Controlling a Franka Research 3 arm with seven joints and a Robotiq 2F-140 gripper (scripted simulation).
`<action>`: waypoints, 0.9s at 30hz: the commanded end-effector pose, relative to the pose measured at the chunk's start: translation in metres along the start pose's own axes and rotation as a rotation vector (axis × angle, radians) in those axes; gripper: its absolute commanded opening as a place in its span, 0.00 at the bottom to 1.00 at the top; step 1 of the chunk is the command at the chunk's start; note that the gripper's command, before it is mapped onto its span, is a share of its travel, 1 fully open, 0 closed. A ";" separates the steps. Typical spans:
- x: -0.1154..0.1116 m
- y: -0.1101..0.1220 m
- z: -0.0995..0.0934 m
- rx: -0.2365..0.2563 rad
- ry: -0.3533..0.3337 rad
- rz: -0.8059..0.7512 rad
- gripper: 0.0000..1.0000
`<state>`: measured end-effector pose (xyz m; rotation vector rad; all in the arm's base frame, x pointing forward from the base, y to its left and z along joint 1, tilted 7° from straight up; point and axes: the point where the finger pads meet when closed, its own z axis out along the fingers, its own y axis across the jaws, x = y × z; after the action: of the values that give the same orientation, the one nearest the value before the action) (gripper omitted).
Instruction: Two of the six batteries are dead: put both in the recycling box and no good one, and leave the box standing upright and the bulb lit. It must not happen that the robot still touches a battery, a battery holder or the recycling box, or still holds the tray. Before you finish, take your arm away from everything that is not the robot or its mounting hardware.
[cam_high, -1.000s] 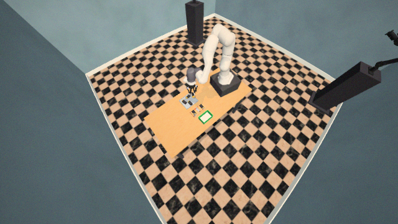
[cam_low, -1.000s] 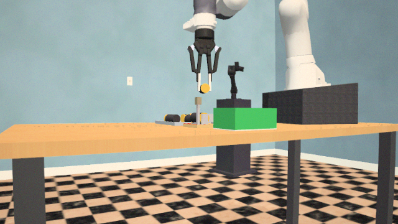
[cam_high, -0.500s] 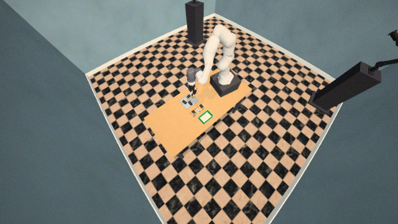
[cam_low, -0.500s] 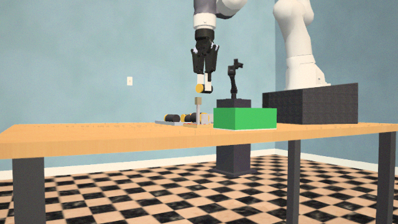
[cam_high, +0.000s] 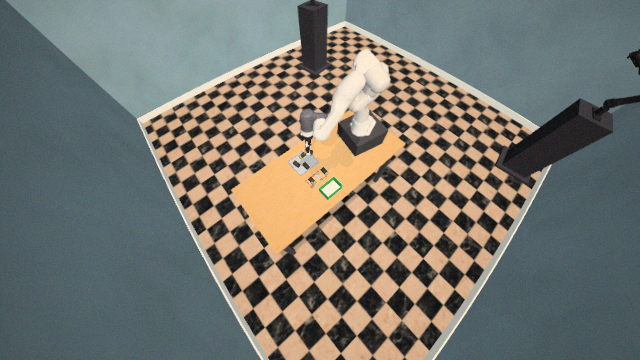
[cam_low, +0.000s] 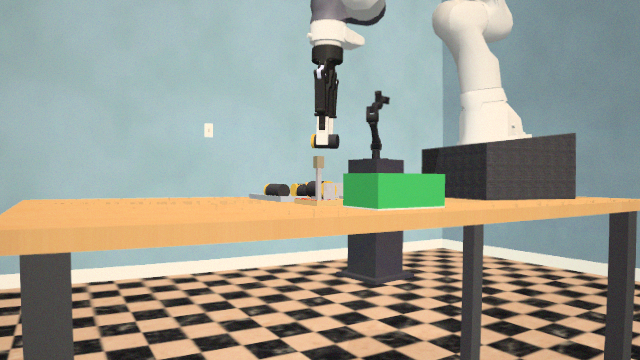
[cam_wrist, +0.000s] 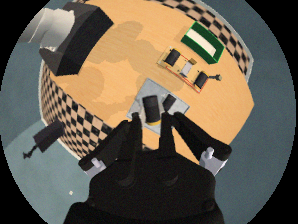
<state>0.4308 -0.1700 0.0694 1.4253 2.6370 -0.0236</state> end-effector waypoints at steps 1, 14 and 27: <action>0.010 0.004 0.003 -0.013 0.036 0.434 0.16; 0.010 0.004 0.003 -0.008 0.038 0.675 0.16; 0.011 0.006 0.003 -0.008 0.038 0.685 0.16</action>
<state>0.4285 -0.1615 0.0653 2.2062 2.0677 0.0761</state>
